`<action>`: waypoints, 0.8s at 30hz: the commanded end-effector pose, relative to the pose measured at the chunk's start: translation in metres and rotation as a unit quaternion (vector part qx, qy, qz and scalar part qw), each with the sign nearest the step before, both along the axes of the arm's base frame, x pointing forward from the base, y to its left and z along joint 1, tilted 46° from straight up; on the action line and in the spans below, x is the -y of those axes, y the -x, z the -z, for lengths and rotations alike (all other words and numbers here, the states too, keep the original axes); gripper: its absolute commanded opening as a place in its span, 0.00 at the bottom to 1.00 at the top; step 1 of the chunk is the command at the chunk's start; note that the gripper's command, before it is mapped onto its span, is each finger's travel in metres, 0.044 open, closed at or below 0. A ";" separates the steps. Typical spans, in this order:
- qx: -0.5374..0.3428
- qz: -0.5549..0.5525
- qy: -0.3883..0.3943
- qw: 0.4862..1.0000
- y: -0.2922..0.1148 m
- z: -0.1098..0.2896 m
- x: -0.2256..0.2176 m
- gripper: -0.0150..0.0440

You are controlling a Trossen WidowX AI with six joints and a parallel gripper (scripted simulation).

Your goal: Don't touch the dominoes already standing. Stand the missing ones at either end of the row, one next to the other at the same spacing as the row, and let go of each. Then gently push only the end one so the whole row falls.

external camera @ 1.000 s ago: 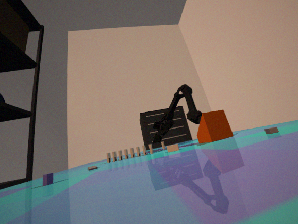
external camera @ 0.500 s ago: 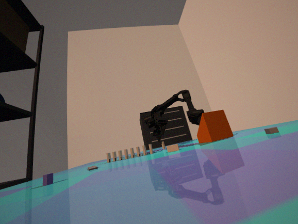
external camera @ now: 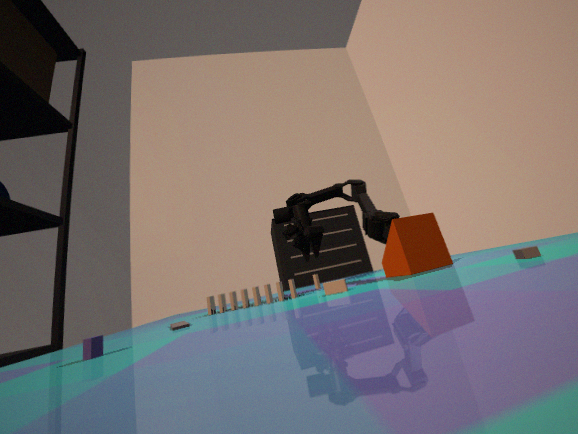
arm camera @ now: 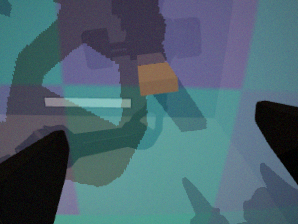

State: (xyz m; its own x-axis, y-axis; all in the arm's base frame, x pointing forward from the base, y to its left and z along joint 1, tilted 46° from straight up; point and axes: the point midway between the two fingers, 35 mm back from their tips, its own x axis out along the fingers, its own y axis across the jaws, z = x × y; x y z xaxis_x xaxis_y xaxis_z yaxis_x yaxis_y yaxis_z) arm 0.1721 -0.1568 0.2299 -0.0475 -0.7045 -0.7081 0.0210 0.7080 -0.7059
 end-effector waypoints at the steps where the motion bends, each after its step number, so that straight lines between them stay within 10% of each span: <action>1: 0.000 0.003 0.009 1.000 -0.001 -0.001 0.003 1.00; 24: 0.001 0.003 0.012 1.000 0.004 0.048 0.055 1.00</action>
